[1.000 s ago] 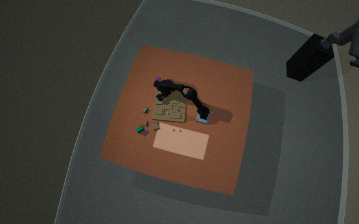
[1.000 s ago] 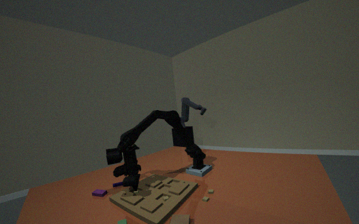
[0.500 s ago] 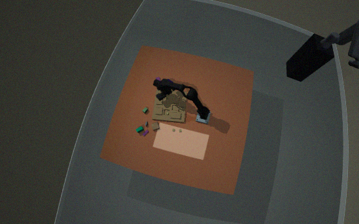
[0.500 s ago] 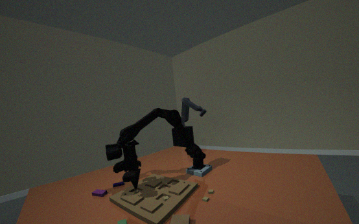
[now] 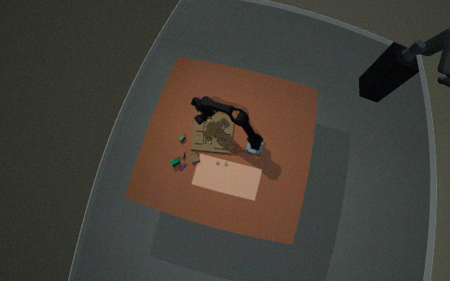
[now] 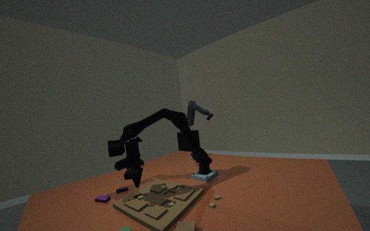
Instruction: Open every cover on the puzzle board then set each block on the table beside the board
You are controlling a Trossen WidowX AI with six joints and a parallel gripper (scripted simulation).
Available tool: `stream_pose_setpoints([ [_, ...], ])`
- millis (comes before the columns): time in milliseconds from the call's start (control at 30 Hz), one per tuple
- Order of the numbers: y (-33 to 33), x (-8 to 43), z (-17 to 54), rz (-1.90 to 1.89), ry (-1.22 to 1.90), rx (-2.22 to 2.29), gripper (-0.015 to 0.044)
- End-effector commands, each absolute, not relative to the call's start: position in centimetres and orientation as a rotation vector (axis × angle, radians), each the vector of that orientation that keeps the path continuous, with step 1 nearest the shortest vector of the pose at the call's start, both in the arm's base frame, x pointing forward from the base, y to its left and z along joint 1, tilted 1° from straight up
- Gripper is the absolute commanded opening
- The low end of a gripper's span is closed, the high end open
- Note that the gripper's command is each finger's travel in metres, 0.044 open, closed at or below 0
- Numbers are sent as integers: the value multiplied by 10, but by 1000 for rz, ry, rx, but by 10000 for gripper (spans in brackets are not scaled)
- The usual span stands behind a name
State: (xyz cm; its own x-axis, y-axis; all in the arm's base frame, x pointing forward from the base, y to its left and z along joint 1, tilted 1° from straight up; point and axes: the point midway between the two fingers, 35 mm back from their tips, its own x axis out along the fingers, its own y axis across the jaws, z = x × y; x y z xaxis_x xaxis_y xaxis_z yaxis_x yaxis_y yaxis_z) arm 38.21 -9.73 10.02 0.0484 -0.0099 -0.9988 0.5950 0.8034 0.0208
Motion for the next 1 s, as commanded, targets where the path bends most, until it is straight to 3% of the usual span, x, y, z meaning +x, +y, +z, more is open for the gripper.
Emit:
stream_pose_setpoints([
  [0,-96,382,91,-493,1465,506,144],
  [967,-96,383,71,-493,1465,506,144],
])
